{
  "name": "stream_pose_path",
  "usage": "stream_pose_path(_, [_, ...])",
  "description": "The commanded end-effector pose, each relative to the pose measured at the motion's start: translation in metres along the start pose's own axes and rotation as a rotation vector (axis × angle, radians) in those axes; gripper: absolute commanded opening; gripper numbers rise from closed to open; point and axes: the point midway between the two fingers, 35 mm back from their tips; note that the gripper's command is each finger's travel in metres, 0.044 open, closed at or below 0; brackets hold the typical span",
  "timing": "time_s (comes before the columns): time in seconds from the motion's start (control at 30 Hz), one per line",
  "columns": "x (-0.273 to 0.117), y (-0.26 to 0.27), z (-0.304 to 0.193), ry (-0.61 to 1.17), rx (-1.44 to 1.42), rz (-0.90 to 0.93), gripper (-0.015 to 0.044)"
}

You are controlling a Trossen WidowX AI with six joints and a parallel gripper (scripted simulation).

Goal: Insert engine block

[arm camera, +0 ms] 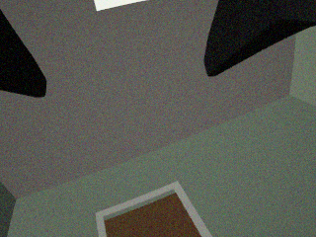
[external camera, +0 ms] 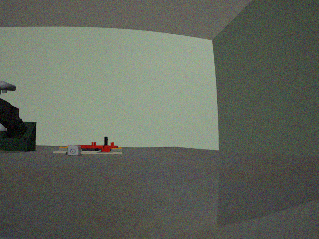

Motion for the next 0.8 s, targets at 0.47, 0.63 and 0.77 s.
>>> stream_pose_path(0.47, [-0.133,-0.090,0.076,-0.398,0.351,-0.009,0.0440])
stream_pose_path(0.63, [-0.163,-0.108,0.084,-0.479,0.422,0.000,0.0440])
stream_pose_path(0.77, [-0.199,-0.130,0.091,-0.579,0.507,0.014,0.0440])
Point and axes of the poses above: the point midway between the two fingers, 35 mm back from their tips, its own x axis out along the fingers, its own y axis across the jaws, z = x × y, and after that the axes turned 14 degrees about x, right-handed
